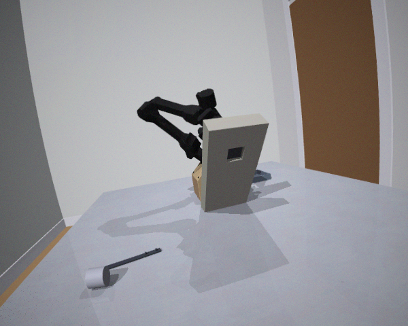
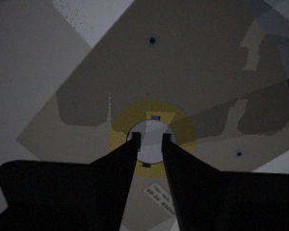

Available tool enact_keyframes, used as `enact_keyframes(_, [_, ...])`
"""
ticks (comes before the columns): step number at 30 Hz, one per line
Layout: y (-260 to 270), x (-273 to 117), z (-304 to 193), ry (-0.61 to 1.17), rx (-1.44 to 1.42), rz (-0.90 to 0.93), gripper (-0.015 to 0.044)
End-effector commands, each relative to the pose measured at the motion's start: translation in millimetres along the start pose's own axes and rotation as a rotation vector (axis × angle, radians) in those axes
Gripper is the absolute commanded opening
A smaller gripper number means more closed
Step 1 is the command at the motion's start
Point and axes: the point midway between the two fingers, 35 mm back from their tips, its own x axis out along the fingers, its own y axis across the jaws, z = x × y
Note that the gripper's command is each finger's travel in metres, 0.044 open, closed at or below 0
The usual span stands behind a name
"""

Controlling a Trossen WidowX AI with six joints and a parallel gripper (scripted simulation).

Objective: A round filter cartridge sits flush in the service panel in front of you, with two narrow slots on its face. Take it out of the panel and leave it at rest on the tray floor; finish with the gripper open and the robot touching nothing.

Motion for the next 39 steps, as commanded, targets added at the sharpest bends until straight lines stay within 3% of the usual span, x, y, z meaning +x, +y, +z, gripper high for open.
enact_keyframes(1, [-0.9,4.6,0.0,0.000,-0.004,-0.003,0.0110])
enact_keyframes(31, [-0.8,13.3,0.1,0.000,-0.004,-0.003,0.0110])
enact_keyframes(39, [0.0,7.8,-1.1,0.000,-0.005,0.007,0.0057])
